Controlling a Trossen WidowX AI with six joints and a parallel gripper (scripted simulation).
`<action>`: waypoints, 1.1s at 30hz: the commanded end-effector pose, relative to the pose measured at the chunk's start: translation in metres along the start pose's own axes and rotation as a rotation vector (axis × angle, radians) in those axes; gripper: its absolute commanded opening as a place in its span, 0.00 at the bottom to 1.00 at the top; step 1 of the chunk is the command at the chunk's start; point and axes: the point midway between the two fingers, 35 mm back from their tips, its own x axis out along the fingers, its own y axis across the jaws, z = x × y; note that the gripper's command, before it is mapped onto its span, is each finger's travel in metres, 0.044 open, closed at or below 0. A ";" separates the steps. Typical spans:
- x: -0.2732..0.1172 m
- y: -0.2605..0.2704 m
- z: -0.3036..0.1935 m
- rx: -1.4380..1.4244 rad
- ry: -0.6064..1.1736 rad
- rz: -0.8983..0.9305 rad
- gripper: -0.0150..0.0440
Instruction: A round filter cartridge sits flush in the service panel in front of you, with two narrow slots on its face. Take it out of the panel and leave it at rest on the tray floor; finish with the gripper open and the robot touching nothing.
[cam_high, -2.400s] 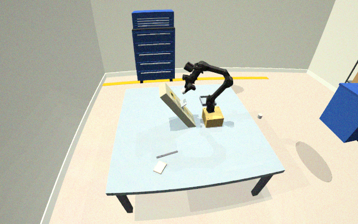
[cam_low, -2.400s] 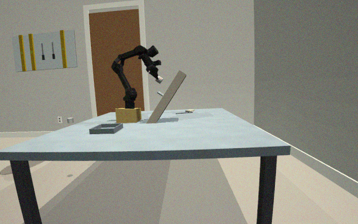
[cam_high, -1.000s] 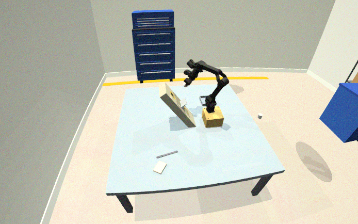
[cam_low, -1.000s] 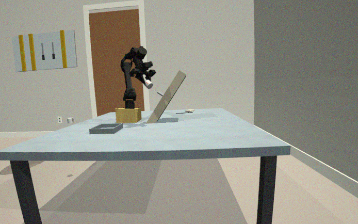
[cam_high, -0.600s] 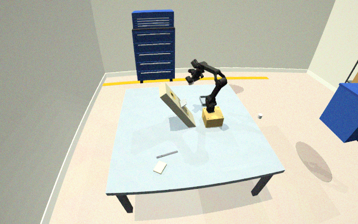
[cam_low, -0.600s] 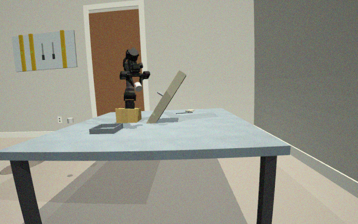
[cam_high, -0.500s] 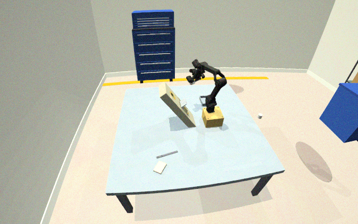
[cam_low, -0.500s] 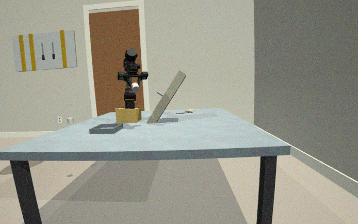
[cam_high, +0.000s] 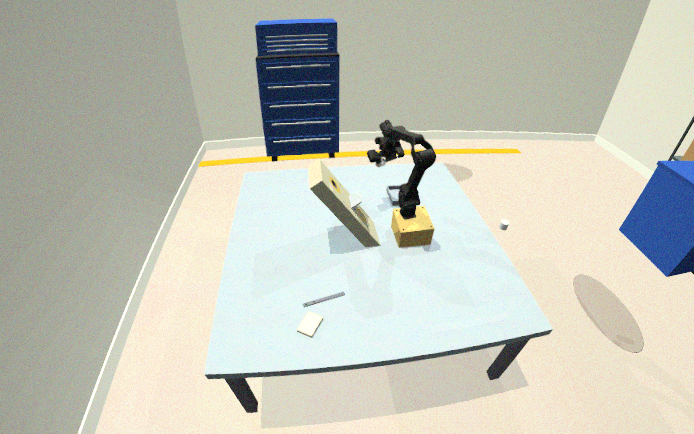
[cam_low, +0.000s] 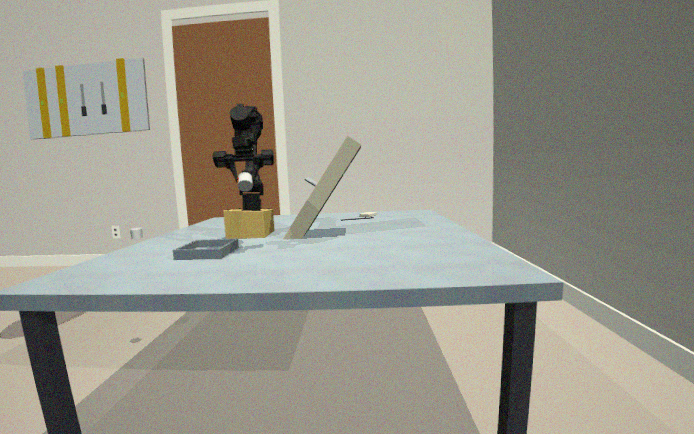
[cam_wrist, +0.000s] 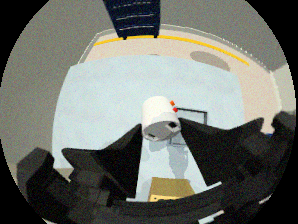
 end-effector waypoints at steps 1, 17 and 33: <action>0.014 -0.021 -0.005 0.066 -0.007 -0.042 0.25; 0.063 -0.105 -0.058 0.338 -0.006 -0.204 0.25; 0.093 -0.130 -0.093 0.431 -0.004 -0.258 0.25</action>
